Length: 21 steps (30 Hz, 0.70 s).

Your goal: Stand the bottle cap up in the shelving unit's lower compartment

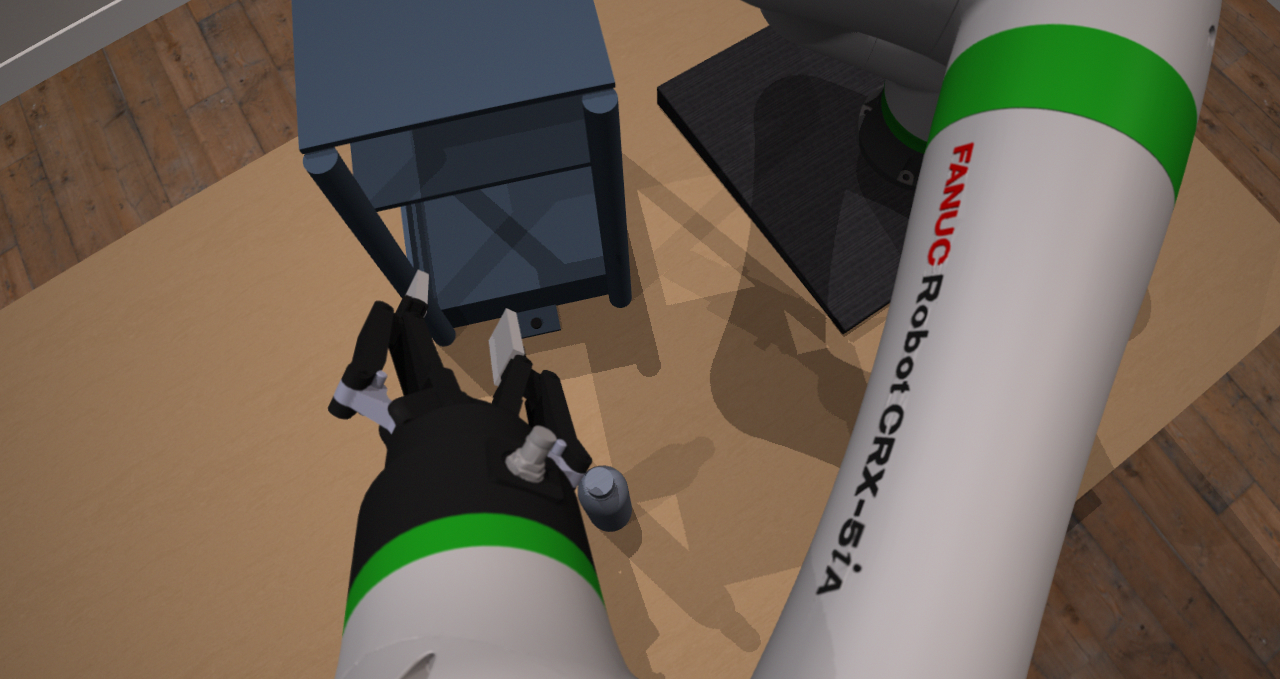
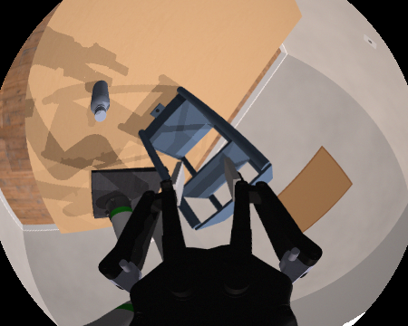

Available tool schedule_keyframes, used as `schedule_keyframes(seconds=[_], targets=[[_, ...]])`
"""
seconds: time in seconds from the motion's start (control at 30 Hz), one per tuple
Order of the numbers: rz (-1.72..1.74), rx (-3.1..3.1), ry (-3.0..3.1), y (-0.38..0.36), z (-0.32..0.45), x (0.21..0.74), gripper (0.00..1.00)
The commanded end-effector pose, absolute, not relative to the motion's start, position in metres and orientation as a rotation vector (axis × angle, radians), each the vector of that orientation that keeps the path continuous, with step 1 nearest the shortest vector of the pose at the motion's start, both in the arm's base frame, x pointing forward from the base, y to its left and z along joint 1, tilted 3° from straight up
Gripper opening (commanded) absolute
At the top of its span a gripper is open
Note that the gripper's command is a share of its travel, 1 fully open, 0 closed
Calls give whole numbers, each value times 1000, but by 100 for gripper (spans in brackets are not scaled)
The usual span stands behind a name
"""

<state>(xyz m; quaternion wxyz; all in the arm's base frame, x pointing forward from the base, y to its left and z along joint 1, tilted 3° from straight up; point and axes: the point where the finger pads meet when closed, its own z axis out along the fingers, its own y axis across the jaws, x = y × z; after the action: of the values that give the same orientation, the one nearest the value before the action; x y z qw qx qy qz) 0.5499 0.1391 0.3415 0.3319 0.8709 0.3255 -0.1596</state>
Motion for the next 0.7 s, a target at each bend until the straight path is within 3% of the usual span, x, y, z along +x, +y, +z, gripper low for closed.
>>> schedule_keyframes(seconds=[0.0, 0.67], targets=[[-534, 2132, 944, 137, 354, 552, 38], [-994, 1644, 1135, 172, 406, 535, 38]])
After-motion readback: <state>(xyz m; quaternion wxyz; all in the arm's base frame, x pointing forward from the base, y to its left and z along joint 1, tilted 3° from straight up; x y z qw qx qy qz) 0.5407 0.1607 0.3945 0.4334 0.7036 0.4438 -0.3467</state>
